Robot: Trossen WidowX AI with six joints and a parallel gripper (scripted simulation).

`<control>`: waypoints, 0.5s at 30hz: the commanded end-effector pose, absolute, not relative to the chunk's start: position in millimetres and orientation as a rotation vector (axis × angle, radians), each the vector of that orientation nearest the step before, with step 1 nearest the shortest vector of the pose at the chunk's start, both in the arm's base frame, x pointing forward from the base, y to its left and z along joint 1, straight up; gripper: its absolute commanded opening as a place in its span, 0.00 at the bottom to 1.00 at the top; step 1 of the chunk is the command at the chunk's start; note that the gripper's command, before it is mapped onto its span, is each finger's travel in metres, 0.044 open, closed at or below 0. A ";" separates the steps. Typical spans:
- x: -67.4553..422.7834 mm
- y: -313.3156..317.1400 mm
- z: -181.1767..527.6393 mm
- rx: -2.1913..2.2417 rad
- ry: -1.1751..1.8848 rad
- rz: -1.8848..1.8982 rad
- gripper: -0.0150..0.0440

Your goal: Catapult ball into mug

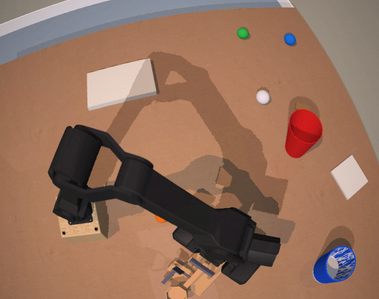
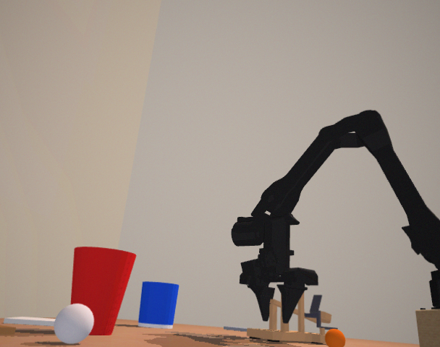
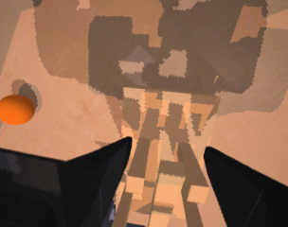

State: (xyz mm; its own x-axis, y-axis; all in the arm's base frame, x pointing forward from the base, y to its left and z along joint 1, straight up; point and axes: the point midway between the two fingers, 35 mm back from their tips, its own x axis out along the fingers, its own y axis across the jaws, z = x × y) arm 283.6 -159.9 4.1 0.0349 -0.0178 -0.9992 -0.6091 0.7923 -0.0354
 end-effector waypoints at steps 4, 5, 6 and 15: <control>283.7 -159.9 4.4 -0.533 1.481 0.489 0.45; 283.7 -159.9 4.4 -0.533 1.481 0.489 0.44; 283.7 -159.9 4.4 -0.533 1.481 0.489 0.43; 282.0 -158.5 54.3 -0.531 1.481 0.493 0.25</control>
State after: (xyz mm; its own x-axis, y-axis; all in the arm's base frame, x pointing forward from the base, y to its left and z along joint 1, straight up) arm 276.8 -155.6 29.7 0.0034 0.0030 -1.0000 -0.6099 0.7925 0.0003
